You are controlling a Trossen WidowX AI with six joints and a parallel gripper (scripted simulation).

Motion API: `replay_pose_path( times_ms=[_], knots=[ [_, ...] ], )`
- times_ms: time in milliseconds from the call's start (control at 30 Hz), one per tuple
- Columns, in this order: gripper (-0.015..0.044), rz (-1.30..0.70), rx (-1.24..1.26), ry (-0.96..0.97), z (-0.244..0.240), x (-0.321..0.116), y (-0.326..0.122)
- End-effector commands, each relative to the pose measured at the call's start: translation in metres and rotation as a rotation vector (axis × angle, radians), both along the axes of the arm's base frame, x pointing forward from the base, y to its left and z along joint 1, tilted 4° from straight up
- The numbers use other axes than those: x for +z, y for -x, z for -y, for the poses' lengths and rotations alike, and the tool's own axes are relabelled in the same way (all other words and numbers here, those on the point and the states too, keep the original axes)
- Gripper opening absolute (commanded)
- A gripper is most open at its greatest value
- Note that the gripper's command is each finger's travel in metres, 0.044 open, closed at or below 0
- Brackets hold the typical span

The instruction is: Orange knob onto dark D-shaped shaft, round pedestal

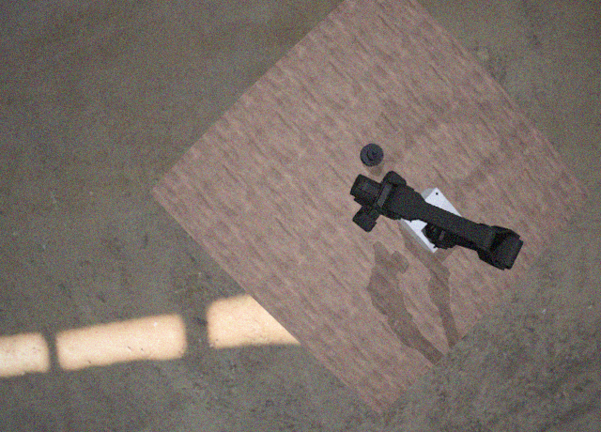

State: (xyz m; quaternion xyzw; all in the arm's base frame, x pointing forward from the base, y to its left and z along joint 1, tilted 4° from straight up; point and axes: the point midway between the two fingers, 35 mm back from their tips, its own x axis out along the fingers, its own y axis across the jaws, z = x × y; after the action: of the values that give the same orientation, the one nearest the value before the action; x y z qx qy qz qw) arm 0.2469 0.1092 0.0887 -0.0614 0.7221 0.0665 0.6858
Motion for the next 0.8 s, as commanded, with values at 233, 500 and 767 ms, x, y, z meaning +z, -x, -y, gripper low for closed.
replay_pose_path(
  times_ms=[233,500,767],
  knots=[
    [0.0,0.01,-0.001,-0.003,0.016,-0.004,-0.025],
    [0.0,0.013,-0.001,-0.001,0.032,-0.01,-0.041],
    [0.0,0.014,-0.001,0.001,0.049,-0.017,-0.056]
  ],
)
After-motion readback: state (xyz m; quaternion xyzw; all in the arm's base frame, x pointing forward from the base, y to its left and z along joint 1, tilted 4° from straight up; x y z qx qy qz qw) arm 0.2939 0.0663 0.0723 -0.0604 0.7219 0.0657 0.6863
